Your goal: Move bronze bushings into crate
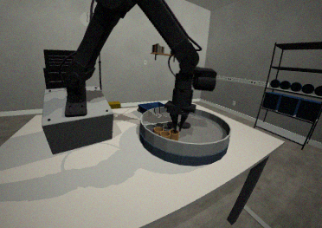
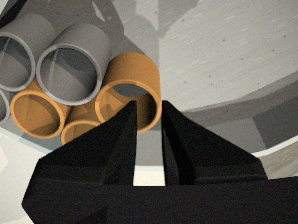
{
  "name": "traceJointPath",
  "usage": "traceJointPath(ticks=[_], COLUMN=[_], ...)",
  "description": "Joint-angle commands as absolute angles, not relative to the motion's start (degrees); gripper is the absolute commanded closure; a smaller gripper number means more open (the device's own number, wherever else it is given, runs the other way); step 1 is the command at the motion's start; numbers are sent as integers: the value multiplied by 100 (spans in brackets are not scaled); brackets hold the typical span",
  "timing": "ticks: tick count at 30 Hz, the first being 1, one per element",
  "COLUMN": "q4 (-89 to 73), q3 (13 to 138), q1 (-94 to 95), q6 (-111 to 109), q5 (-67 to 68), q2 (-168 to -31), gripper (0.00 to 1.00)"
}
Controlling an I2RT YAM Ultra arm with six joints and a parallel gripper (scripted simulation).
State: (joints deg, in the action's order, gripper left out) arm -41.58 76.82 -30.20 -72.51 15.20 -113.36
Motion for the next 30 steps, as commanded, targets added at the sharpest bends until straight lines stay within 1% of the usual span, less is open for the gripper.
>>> traceJointPath(ticks=[1, 30], q4=[-4055, -4122], q3=[7832, 7832], q1=[-3007, -3033], q6=[-7312, -7318], q5=[1428, 1427], q2=[-11258, -11265], gripper=[85, 85])
